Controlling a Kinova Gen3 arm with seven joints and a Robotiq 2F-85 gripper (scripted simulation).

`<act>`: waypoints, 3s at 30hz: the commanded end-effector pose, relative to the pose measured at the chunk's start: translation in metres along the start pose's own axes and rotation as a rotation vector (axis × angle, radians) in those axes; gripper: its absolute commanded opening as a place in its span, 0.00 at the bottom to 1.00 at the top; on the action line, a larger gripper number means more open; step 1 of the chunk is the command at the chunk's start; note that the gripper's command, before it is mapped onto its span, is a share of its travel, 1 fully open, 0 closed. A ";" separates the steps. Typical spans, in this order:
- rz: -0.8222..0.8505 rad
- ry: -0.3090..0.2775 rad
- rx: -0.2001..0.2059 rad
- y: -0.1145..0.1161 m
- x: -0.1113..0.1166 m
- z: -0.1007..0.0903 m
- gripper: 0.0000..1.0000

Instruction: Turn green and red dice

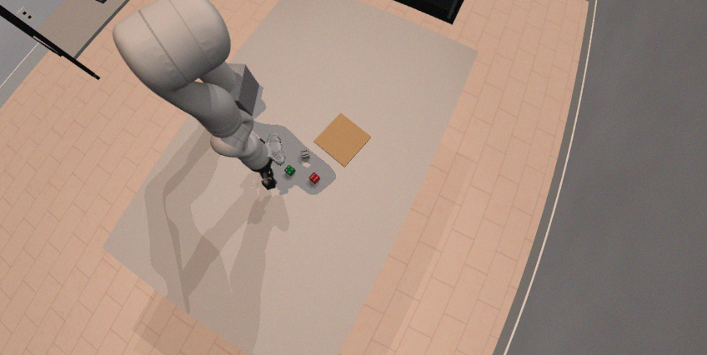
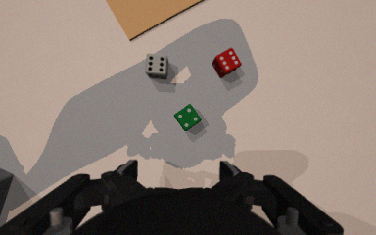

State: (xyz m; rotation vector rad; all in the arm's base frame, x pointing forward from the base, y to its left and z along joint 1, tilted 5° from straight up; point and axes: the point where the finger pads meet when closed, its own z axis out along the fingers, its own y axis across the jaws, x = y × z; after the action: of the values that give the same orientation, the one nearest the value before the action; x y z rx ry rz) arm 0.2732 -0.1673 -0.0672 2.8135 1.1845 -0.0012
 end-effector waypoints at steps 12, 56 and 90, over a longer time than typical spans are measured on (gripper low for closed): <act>-0.001 0.002 -0.002 0.027 0.039 -0.001 1.00; -0.001 0.002 -0.002 0.049 0.071 -0.001 1.00; -0.001 0.002 -0.002 -0.032 0.064 0.000 1.00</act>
State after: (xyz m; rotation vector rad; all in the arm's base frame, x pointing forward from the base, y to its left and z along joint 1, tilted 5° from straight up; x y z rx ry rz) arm 0.2976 -0.1060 -0.0707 2.8198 1.1567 0.0122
